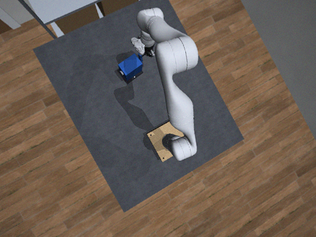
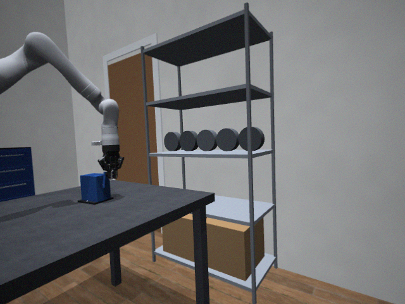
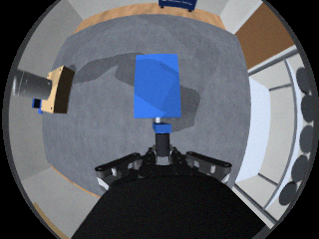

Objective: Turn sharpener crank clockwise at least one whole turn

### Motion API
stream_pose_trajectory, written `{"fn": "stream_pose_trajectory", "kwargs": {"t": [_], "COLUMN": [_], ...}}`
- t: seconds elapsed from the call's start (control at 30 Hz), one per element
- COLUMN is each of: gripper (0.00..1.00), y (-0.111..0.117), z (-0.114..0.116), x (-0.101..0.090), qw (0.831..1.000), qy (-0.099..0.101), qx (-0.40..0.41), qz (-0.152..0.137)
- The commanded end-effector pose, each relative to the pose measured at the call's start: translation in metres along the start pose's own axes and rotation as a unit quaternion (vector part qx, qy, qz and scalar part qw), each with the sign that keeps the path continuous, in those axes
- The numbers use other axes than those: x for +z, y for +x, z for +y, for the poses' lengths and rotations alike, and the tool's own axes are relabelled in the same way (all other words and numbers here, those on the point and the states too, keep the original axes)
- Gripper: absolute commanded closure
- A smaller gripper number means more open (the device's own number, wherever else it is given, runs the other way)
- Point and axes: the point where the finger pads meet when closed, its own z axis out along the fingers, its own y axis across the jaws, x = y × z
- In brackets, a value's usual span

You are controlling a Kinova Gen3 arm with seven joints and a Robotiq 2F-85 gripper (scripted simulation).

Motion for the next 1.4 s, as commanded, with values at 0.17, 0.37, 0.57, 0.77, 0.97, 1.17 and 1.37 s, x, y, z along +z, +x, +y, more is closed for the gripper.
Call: {"fn": "stream_pose_trajectory", "kwargs": {"t": [0.17,0.37,0.57,0.77,0.97,1.17,1.37], "gripper": [1.0,1.0,1.0,1.0,1.0,1.0,1.0], "y": [0.0,0.0,0.0,0.0,0.0,0.0,0.0], "z": [0.014,0.021,0.032,0.04,0.043,0.044,0.044], "x": [0.003,0.007,0.017,0.03,0.038,0.047,0.05], "qw": [1.0,1.0,1.0,1.0,1.0,1.0,1.0], "qy": [-0.002,-0.002,-0.002,-0.002,-0.002,-0.002,-0.002], "qx": [-0.001,-0.001,-0.001,-0.001,-0.001,-0.001,-0.001], "qz": [-0.001,-0.001,-0.001,-0.001,-0.001,-0.001,-0.001]}}
